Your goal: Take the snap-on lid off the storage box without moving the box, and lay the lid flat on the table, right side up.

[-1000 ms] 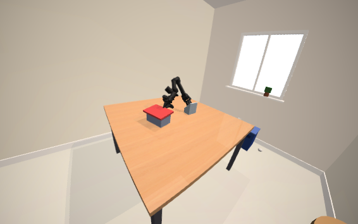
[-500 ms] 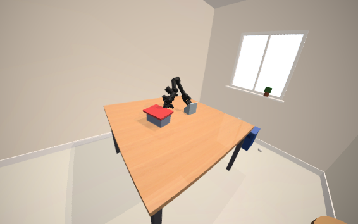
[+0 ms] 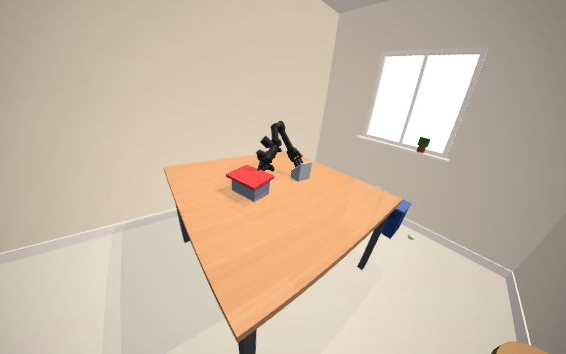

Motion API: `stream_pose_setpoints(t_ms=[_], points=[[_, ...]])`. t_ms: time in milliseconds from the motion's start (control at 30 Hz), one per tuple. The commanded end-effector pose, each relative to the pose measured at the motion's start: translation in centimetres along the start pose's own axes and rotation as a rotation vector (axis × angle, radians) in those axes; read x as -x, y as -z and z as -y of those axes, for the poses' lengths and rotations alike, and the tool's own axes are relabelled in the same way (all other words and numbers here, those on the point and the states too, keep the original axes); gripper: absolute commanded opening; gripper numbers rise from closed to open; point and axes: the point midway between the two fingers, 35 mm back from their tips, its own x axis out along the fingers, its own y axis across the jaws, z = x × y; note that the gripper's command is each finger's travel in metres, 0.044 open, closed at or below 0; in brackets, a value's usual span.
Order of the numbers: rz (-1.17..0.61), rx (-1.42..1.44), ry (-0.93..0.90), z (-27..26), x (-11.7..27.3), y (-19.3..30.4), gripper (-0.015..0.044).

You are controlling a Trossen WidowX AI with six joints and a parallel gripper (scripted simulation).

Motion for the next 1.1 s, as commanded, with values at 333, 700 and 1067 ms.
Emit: stream_pose_setpoints(t_ms=[333, 700, 1067], points=[[0.003, 0.0, -0.002, -1.6, 1.1, 0.0, 0.0], [0.002, 0.0, -0.003, -2.9, 1.7, 0.0, 0.0], [0.002, -0.001, -0.003, -4.1, 2.5, 0.0, 0.0]])
